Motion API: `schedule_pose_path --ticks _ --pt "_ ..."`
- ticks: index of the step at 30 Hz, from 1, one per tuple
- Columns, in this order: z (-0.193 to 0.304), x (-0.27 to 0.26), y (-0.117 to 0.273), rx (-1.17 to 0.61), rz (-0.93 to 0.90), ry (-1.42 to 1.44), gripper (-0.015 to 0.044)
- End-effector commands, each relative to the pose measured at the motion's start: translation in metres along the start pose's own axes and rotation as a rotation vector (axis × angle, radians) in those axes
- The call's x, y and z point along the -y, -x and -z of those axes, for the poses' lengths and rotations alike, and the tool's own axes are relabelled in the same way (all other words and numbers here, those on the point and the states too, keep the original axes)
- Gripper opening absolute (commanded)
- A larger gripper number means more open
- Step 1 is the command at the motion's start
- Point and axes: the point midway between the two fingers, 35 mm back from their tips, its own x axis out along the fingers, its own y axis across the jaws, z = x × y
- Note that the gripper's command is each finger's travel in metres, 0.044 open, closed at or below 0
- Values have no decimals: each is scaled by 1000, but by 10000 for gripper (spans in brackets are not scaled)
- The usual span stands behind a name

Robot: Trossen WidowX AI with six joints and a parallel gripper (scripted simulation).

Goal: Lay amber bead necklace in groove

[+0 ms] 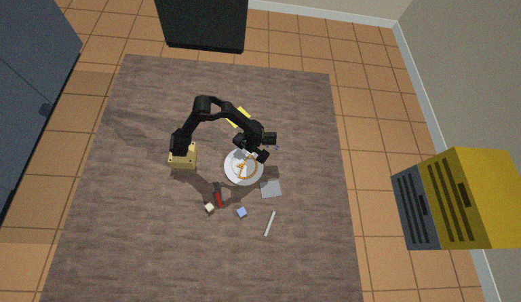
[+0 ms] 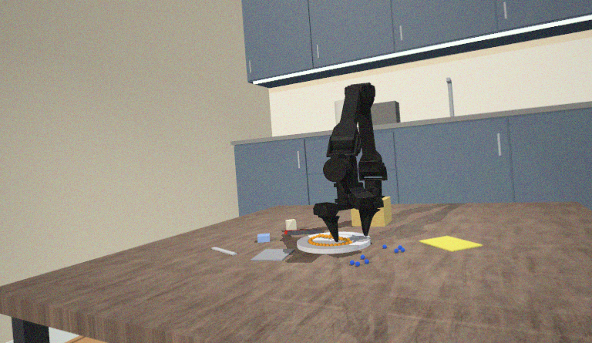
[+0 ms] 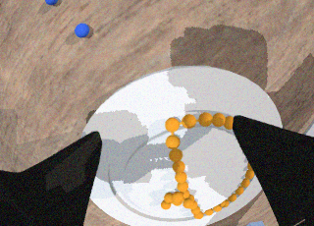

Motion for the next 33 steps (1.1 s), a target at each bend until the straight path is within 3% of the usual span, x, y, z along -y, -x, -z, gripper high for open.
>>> schedule_pose_path --ticks 1,7,14,19,33 --pt "0 0 0 -1 -1 -3 440" --pt "0 0 0 -1 -1 -3 440" --pt "12 3 31 -1 -1 38 256" --pt "12 3 24 -1 -1 39 125" --pt "10 5 14 5 8 37 120"
